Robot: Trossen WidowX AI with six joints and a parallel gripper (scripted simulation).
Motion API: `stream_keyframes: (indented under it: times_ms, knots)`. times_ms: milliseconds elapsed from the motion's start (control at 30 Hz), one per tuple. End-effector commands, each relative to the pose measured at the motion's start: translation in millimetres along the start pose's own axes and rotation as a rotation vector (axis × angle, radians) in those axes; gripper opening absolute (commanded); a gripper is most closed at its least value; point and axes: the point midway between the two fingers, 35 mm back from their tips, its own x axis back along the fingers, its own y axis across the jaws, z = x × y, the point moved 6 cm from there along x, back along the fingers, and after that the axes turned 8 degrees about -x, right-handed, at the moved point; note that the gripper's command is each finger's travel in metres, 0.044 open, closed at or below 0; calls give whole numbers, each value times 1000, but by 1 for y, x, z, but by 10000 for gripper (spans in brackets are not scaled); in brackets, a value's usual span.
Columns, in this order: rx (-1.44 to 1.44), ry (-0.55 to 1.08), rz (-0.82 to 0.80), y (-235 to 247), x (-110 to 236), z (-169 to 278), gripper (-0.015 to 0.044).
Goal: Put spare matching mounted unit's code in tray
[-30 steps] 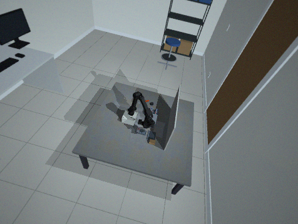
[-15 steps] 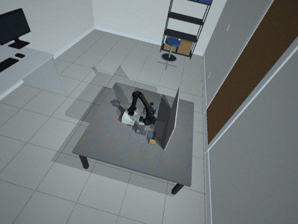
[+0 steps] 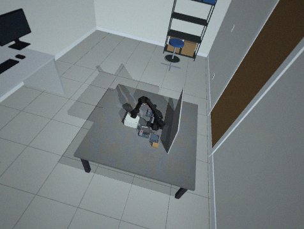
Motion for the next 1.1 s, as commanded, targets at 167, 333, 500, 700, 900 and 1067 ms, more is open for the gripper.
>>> stream_keyframes:
  times_ms: [167,333,500,700,900,1067]
  knots:
    - [-3,-1,-9,33,0,-1,0]
    - [-4,-1,-10,36,-1,-1,0]
    - [-4,-1,-10,37,-7,-1,0]
    - [-4,-1,-10,38,-13,-2,0]
    - [-4,-1,-10,39,-19,-2,0]
    - [-4,-1,-10,40,-25,-3,0]
